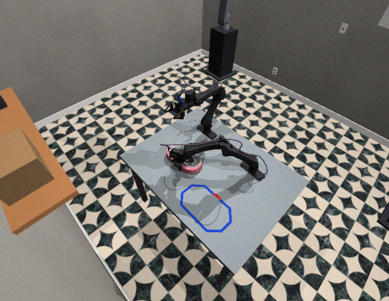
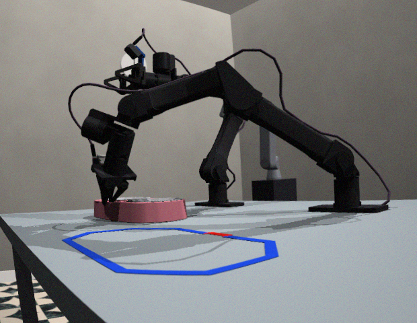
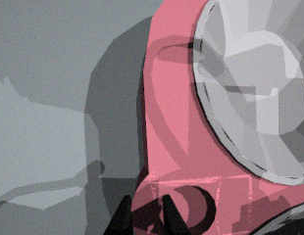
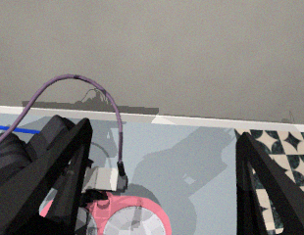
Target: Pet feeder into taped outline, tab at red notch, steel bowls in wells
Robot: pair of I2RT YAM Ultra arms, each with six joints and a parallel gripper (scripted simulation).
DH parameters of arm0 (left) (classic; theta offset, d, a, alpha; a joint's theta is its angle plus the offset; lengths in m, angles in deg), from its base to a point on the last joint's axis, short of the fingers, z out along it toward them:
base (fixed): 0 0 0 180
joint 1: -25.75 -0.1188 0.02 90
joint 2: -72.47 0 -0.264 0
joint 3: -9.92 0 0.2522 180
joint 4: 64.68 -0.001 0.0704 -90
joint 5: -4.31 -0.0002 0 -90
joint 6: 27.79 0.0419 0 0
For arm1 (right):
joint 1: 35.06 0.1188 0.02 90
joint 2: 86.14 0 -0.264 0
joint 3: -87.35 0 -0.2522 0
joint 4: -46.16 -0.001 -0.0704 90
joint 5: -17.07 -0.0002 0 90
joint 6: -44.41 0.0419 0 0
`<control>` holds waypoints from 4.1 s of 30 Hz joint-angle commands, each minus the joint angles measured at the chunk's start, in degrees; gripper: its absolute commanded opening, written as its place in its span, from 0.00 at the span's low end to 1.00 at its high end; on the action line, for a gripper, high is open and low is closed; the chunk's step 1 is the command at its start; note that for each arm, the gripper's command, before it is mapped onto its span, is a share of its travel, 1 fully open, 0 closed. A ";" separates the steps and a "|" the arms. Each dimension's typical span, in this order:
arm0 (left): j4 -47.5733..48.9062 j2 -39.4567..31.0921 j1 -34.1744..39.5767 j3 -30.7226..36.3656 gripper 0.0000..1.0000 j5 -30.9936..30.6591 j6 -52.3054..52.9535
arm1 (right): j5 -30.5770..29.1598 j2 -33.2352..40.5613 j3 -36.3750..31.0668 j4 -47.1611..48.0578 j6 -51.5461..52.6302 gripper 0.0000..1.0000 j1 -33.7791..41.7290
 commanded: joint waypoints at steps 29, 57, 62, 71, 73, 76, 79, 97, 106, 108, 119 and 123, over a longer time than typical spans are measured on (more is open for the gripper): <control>19.54 -20.90 -7.12 34.98 0.17 7.82 -16.10 | -0.35 1.36 -0.17 -0.43 0.01 1.00 0.26; 29.85 -33.46 -12.09 54.85 0.17 18.38 -34.47 | -0.35 1.36 -0.17 -0.43 0.01 1.00 0.26; 30.74 -35.41 -12.91 57.70 0.17 20.52 -37.89 | -0.35 1.36 -0.17 -0.43 0.01 1.00 0.26; 31.40 -37.96 -13.81 61.32 0.17 23.65 -42.83 | -0.35 1.36 -0.17 -0.43 0.01 1.00 0.26; 31.34 -38.61 -14.09 62.20 0.17 24.56 -44.27 | -0.35 1.36 -0.17 -0.43 0.01 1.00 0.26; 31.21 -39.50 -14.48 63.39 0.17 25.90 -46.40 | -0.35 1.36 -0.17 -0.43 0.01 1.00 0.26; 31.01 -40.32 -14.82 64.47 0.17 27.25 -48.56 | -0.35 1.36 -0.17 -0.43 0.01 1.00 0.26; 30.13 -43.76 -16.18 67.92 0.17 33.22 -58.31 | -0.35 1.36 -0.17 -0.43 0.01 1.00 0.26; 28.60 -45.07 -16.65 69.84 0.17 37.68 -66.54 | -0.35 1.36 -0.17 -0.43 0.01 1.00 0.26; 28.13 -45.28 -16.79 70.08 0.17 38.52 -68.16 | -0.35 1.36 -0.17 -0.43 0.01 1.00 0.26; 25.56 -46.04 -17.32 69.83 0.17 42.25 -75.94 | -0.35 1.36 -0.17 -0.43 0.01 1.00 0.26; 24.25 -45.57 -17.37 67.97 0.17 43.64 -79.28 | -0.35 1.36 -0.17 -0.43 0.01 1.00 0.26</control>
